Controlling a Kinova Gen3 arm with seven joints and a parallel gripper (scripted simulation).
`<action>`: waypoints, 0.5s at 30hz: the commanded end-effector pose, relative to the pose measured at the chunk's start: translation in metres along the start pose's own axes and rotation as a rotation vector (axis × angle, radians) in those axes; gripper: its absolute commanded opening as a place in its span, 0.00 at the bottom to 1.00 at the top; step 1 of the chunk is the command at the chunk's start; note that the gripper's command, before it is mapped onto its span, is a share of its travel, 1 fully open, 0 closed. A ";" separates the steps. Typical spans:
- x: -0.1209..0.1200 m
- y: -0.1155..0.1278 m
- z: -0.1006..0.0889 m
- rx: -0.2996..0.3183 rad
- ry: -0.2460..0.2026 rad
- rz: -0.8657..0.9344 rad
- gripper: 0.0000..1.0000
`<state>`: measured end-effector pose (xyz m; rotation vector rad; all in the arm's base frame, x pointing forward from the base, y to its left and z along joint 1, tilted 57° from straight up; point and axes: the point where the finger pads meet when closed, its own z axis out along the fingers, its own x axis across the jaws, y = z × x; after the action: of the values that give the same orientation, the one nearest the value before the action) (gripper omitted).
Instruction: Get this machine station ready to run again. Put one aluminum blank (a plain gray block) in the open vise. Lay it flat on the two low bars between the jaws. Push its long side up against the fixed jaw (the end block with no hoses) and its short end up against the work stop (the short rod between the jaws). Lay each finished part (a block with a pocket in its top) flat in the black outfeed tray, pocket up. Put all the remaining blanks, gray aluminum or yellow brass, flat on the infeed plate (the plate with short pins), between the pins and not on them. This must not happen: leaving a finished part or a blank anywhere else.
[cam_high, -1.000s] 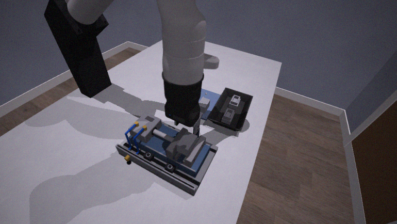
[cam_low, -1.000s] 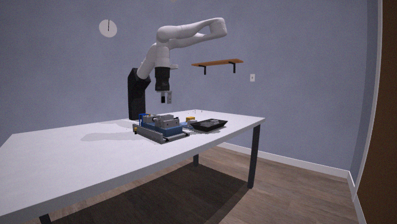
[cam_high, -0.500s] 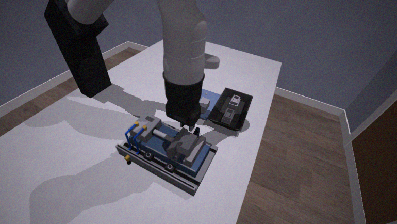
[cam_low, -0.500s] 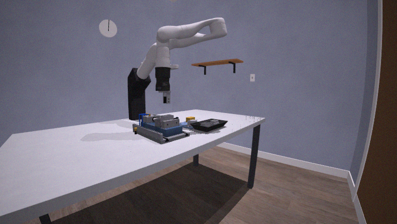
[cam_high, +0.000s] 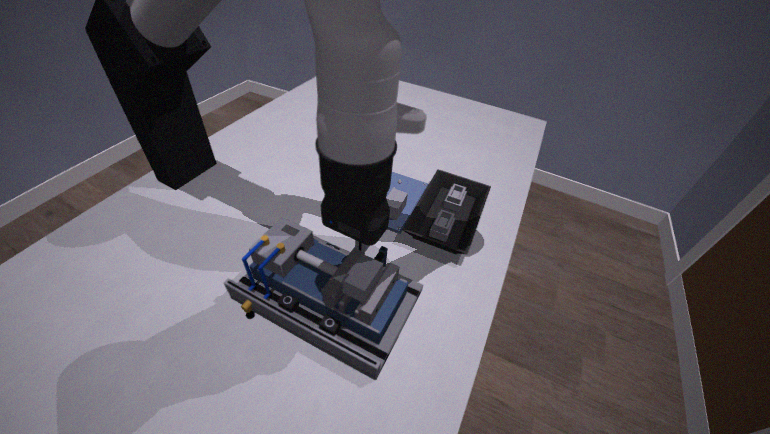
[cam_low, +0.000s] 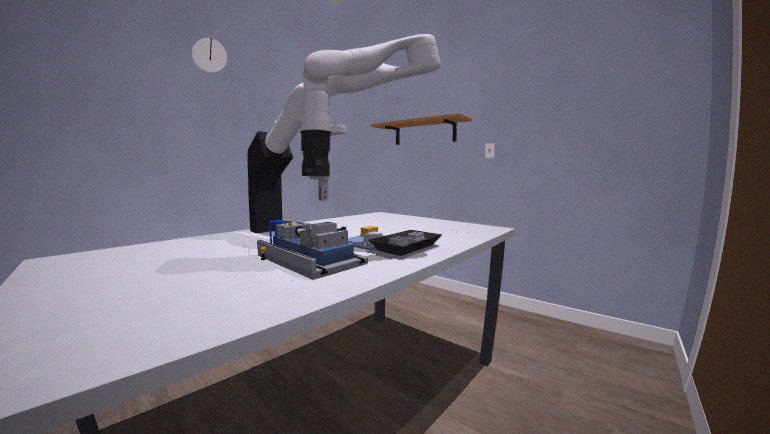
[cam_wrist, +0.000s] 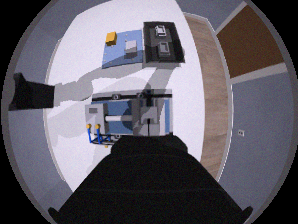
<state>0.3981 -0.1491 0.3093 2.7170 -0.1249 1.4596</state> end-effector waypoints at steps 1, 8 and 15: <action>0.000 -0.002 -0.002 0.005 0.002 0.008 0.00; 0.000 -0.002 -0.002 0.005 0.002 0.008 0.00; -0.027 -0.001 -0.002 0.001 0.008 -0.009 0.00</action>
<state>0.3915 -0.1424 0.2965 2.7198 -0.0940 1.4585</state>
